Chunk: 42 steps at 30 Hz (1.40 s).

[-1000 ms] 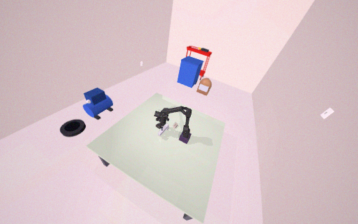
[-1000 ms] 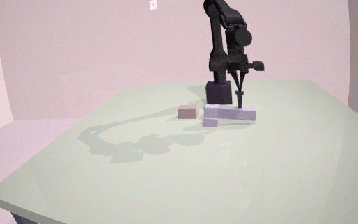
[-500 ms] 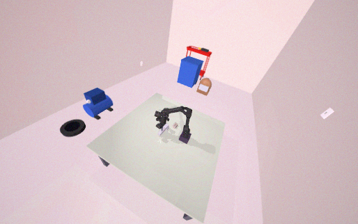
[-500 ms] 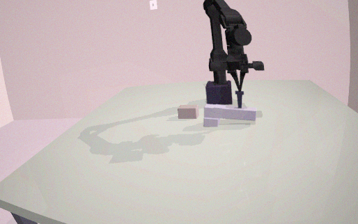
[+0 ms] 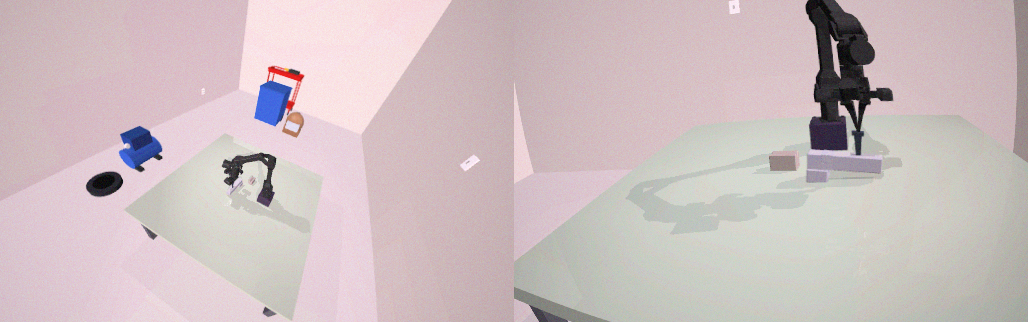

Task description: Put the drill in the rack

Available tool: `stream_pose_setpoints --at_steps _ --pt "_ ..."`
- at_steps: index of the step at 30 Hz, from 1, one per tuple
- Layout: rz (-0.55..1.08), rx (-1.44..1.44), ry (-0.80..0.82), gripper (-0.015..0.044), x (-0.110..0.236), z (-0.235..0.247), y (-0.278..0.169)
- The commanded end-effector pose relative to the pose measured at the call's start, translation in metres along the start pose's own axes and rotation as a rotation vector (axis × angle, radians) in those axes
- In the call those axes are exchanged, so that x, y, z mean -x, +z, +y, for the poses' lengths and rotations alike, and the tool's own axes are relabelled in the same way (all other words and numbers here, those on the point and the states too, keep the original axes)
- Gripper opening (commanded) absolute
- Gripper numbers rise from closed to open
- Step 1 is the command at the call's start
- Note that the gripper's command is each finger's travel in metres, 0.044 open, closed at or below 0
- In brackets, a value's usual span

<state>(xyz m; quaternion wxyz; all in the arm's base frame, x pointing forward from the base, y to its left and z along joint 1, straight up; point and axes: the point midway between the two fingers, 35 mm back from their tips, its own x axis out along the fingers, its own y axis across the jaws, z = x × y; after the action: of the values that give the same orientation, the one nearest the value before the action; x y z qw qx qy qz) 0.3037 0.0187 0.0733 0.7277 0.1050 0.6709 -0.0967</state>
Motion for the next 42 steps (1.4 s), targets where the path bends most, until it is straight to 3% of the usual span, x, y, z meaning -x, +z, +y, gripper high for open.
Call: stream_pose_setpoints --at_steps 1,42 --pt "0.045 -0.001 -0.01 0.0 -0.018 -0.001 -0.009" --pt "0.045 -0.001 -0.01 0.0 -0.032 -0.001 -0.01"
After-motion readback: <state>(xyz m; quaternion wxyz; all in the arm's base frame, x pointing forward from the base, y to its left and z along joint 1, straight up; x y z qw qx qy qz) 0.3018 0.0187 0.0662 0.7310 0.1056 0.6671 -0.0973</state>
